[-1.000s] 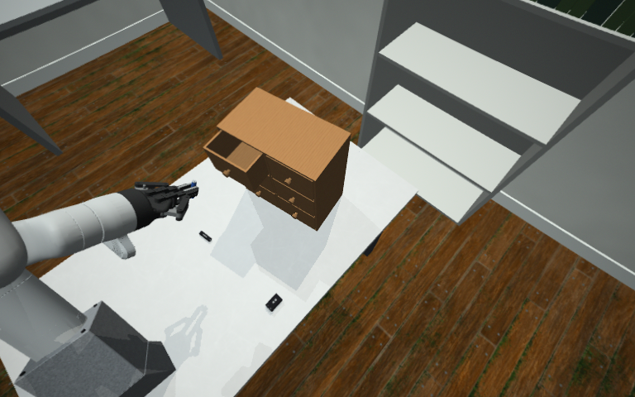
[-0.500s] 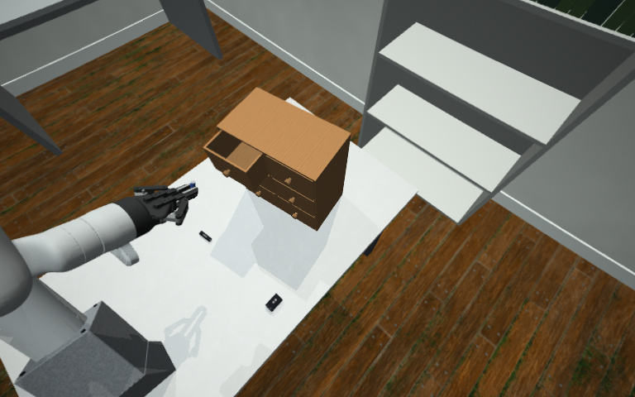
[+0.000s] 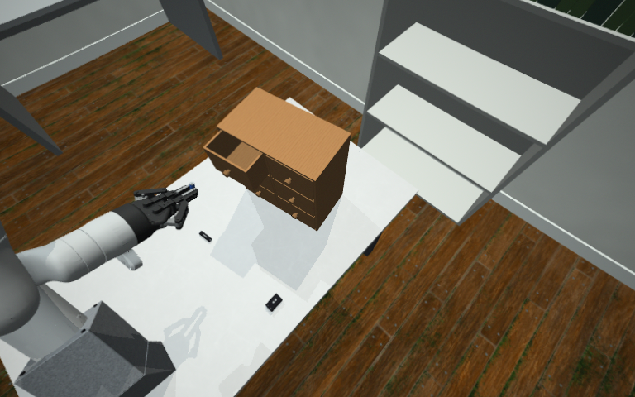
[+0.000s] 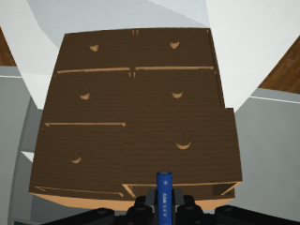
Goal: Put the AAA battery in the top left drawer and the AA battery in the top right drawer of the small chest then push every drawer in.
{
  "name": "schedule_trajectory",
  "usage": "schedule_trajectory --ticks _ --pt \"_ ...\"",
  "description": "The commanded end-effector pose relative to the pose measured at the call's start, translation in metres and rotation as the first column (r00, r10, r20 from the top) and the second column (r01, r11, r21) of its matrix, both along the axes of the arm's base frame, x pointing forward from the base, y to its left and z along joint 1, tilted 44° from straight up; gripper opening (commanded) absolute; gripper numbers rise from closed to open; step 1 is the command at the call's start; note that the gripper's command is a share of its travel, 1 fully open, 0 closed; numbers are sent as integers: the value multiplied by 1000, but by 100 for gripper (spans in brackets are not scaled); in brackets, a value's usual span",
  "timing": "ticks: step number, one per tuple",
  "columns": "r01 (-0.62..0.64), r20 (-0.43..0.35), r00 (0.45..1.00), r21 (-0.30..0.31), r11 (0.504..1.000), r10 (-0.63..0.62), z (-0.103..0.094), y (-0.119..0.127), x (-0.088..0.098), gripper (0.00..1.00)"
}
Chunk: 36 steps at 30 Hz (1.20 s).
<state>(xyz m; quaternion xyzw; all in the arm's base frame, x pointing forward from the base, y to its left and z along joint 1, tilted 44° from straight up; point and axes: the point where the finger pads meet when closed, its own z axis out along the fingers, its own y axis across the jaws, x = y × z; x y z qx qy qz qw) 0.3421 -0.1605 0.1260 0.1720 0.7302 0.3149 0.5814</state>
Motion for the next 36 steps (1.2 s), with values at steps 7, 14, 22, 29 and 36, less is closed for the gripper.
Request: schedule_trajectory --ticks 7,14,22,29,36 --pt "37 28 999 20 999 -37 -4 0 -2 5" --pt "50 43 998 23 998 -51 -4 0 -3 5" --pt "64 58 996 26 998 -65 -4 1 -3 5" --pt "69 63 996 27 997 -70 -4 1 -3 5" --pt "72 66 995 28 997 -73 -4 1 -3 5"
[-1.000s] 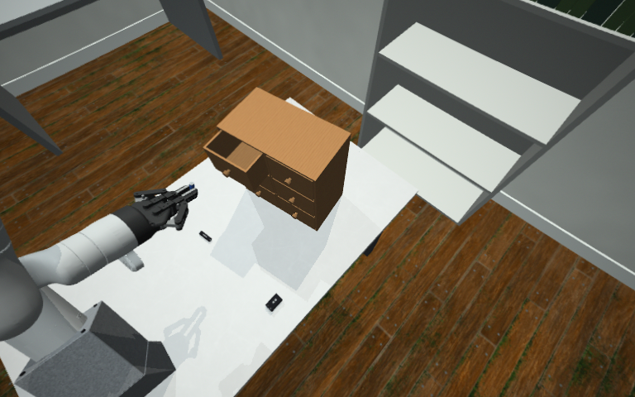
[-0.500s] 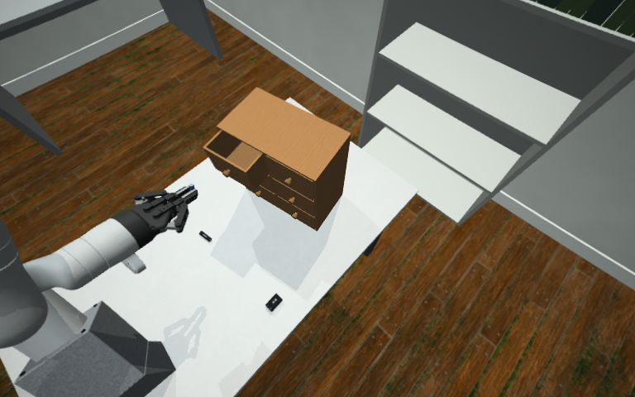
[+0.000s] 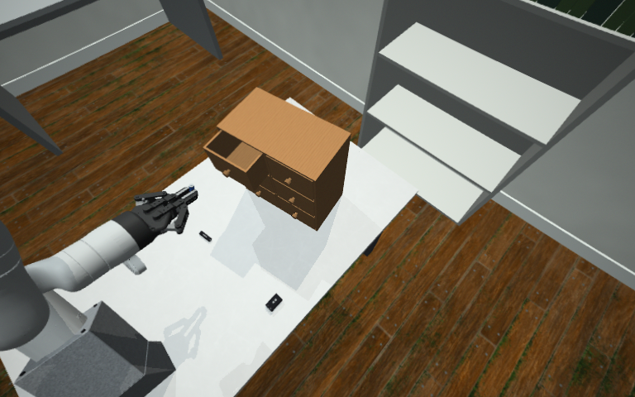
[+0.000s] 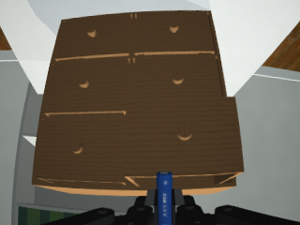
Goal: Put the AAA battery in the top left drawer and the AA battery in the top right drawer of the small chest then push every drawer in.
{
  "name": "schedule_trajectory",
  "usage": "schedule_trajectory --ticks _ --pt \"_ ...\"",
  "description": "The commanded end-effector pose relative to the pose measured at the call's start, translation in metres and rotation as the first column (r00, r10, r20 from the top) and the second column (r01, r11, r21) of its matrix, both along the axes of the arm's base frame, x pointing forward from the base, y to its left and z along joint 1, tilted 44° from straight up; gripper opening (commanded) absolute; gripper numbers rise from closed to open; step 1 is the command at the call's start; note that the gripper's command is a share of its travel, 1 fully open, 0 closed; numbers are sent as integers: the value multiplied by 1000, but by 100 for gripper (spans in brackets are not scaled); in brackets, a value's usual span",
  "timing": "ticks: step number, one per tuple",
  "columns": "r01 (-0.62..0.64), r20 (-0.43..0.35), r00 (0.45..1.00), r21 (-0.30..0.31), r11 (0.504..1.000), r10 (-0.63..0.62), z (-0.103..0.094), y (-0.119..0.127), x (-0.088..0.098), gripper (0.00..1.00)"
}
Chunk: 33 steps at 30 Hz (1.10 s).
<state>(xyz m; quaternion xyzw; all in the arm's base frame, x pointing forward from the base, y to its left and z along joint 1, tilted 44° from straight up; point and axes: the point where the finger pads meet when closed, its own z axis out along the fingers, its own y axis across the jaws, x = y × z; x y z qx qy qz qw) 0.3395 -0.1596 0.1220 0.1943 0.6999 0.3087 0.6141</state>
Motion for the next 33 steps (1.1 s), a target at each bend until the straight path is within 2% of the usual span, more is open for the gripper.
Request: schedule_trajectory --ticks 1,18,27,33 --pt "2 0 1000 1 1000 -2 0 0 0 5" --pt "2 1 1000 1 1000 -2 1 -1 3 5" --pt "2 1 1000 1 1000 -2 2 -1 12 5" --pt "2 1 1000 1 1000 -2 5 -2 27 5"
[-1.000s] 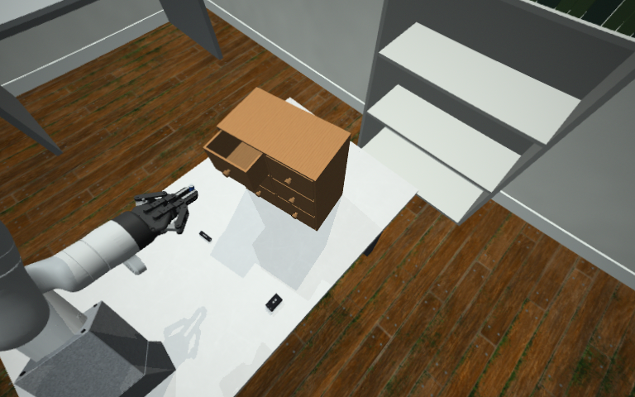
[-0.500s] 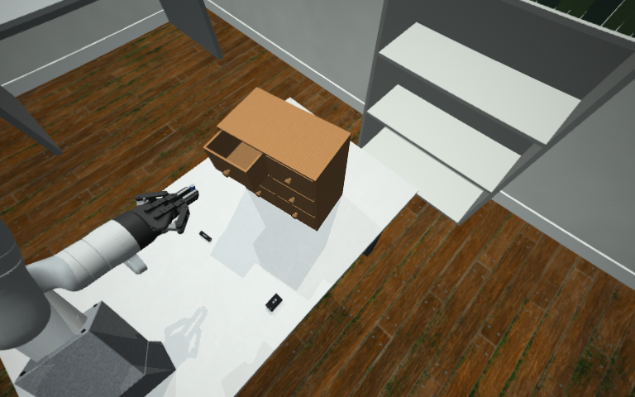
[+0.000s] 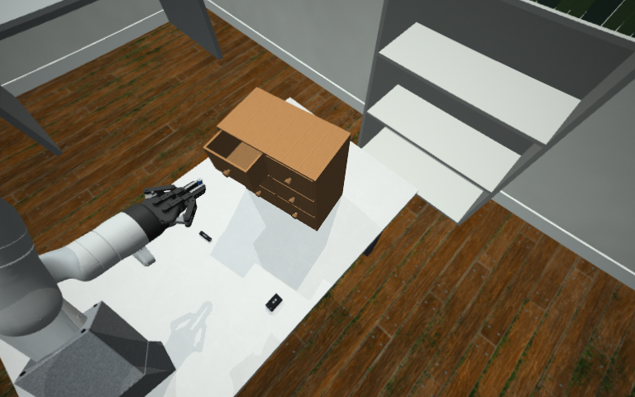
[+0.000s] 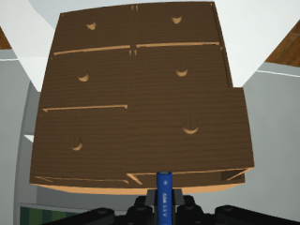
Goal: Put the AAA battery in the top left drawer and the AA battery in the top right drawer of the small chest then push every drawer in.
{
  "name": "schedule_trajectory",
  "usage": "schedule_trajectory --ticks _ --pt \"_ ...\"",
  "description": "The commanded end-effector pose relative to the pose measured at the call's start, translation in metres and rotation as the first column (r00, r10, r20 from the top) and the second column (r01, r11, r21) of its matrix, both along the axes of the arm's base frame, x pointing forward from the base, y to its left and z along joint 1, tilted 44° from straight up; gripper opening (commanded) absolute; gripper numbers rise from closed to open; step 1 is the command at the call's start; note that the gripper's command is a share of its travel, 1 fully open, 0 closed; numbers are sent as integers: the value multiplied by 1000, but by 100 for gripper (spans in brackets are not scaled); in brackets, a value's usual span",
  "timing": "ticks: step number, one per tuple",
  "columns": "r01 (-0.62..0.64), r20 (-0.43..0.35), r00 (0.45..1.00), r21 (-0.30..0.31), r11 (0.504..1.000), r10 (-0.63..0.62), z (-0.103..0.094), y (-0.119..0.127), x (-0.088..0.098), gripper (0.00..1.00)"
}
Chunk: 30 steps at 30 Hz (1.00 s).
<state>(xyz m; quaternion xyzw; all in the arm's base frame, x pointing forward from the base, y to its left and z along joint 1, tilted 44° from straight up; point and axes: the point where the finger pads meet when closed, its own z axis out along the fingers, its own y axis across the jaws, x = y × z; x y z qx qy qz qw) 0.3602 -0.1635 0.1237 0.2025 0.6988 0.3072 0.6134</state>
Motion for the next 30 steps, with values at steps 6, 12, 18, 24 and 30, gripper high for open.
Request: schedule_trajectory --ticks 6,12,18,24,30 --pt "-11 6 1000 -8 1000 11 8 2 25 5" --pt "-11 6 1000 -8 1000 11 11 1 39 5" --pt "-11 6 1000 -8 1000 11 15 0 63 5" --pt "-11 6 1000 -8 1000 11 20 -1 86 5" --pt "-11 6 1000 -8 1000 11 23 -2 100 5"
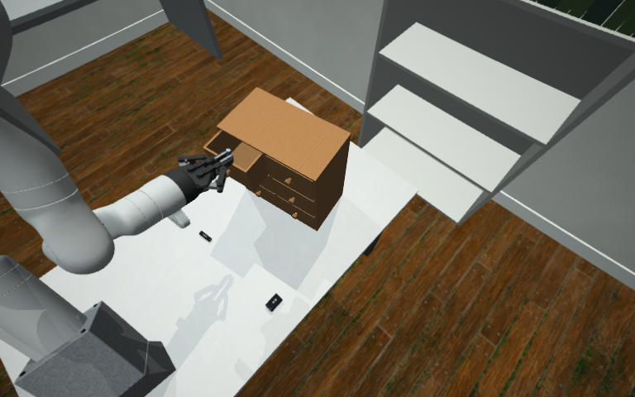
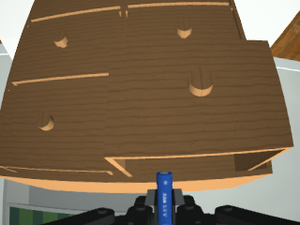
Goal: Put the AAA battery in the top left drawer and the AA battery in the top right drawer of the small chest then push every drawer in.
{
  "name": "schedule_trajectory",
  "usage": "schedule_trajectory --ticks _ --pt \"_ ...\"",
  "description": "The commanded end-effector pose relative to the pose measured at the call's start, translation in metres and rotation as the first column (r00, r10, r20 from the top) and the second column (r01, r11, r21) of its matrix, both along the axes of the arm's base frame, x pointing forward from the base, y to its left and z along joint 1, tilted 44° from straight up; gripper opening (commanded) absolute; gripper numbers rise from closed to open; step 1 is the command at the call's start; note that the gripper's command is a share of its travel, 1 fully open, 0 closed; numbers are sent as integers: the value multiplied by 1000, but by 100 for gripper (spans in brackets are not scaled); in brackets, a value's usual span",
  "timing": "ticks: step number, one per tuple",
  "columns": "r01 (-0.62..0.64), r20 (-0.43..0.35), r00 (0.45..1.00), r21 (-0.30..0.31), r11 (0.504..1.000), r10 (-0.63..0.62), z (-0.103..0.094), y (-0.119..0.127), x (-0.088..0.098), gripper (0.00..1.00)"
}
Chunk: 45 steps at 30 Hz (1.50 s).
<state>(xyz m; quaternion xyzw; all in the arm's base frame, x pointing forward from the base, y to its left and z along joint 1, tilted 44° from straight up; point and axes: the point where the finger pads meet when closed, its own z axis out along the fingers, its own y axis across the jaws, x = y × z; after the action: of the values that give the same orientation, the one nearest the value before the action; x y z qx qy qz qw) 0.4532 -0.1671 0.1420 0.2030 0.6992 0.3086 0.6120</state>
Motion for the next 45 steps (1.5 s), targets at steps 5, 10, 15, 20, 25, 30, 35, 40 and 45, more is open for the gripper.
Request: schedule_trajectory --ticks 5,10,15,20,25,30,35,40,45 --pt "-9 8 1000 -11 1000 9 8 1 20 5" --pt "-9 8 1000 -11 1000 9 9 1 29 5" --pt "-9 8 1000 -11 1000 9 10 1 32 5" --pt "-9 8 1000 -11 1000 9 10 1 34 5" --pt "-9 8 1000 -11 1000 9 10 1 34 5" --pt "-9 8 1000 -11 1000 9 10 1 34 5" --pt "-9 8 1000 -11 1000 9 10 1 34 5" --pt "-9 8 1000 -11 1000 9 10 1 34 5" --pt "-9 8 1000 -11 1000 9 10 1 34 13"
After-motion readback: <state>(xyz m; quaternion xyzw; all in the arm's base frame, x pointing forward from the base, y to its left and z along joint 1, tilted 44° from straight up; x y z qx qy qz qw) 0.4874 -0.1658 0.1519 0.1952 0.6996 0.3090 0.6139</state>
